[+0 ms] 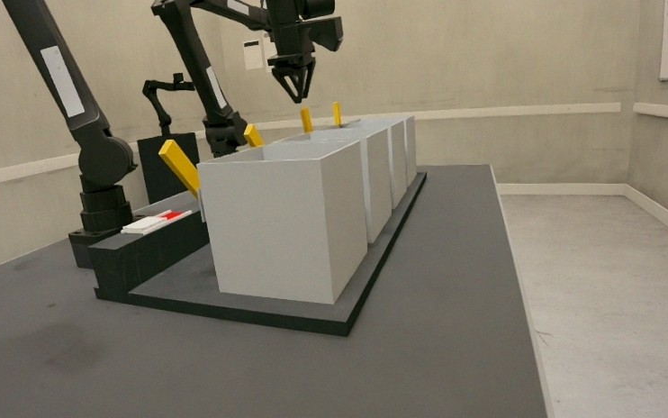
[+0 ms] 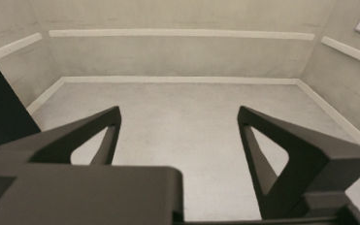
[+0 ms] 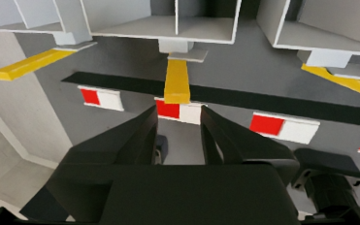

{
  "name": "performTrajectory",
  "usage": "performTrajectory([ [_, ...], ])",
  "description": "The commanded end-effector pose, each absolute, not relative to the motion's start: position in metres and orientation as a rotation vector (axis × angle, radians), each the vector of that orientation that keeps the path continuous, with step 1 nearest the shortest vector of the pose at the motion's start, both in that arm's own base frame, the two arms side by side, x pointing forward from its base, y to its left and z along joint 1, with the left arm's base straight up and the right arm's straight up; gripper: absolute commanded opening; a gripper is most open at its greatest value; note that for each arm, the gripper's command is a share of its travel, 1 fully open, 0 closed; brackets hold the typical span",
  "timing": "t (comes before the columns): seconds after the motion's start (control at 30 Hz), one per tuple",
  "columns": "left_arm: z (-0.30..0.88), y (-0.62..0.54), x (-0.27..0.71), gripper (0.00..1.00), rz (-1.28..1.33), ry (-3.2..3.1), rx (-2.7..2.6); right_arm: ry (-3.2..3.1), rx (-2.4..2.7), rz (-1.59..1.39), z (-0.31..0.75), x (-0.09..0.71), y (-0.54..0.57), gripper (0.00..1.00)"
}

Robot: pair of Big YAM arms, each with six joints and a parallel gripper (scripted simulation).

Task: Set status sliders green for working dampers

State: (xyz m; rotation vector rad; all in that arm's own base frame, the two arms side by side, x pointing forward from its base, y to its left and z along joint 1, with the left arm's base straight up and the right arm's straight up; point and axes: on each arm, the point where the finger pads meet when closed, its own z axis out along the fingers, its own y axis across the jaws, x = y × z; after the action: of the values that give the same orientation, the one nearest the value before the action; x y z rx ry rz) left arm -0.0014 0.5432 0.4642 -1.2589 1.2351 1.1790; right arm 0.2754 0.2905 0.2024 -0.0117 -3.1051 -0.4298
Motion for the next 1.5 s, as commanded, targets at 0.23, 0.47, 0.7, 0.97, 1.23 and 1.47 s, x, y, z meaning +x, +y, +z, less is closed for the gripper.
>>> performTrajectory([
  [0.23, 0.501, 0.545, -0.005, 1.0, 1.217, 1.204, -1.217, -3.156, -0.018, -0.533, 0.223, 0.292, 0.308, 0.36],
  [0.47, 0.501, 0.545, -0.005, 1.0, 1.217, 1.204, -1.217, -3.115, -0.014, -0.45, 0.179, 0.279, 0.306, 0.36],
  [0.7, 0.501, 0.545, -0.005, 1.0, 1.217, 1.204, -1.217, -3.121, -0.009, -0.463, 0.171, 0.279, 0.311, 0.36],
  [0.97, 0.501, 0.545, -0.005, 1.0, 1.217, 1.204, -1.217, -3.119, -0.014, -0.459, 0.161, 0.279, 0.313, 0.36],
  [1.23, 0.501, 0.545, -0.005, 1.0, 1.217, 1.204, -1.217, -3.125, -0.013, -0.471, 0.158, 0.283, 0.317, 0.36],
  [1.47, 0.501, 0.545, -0.005, 1.0, 1.217, 1.204, -1.217, -3.13, -0.01, -0.481, 0.161, 0.28, 0.315, 0.36],
])
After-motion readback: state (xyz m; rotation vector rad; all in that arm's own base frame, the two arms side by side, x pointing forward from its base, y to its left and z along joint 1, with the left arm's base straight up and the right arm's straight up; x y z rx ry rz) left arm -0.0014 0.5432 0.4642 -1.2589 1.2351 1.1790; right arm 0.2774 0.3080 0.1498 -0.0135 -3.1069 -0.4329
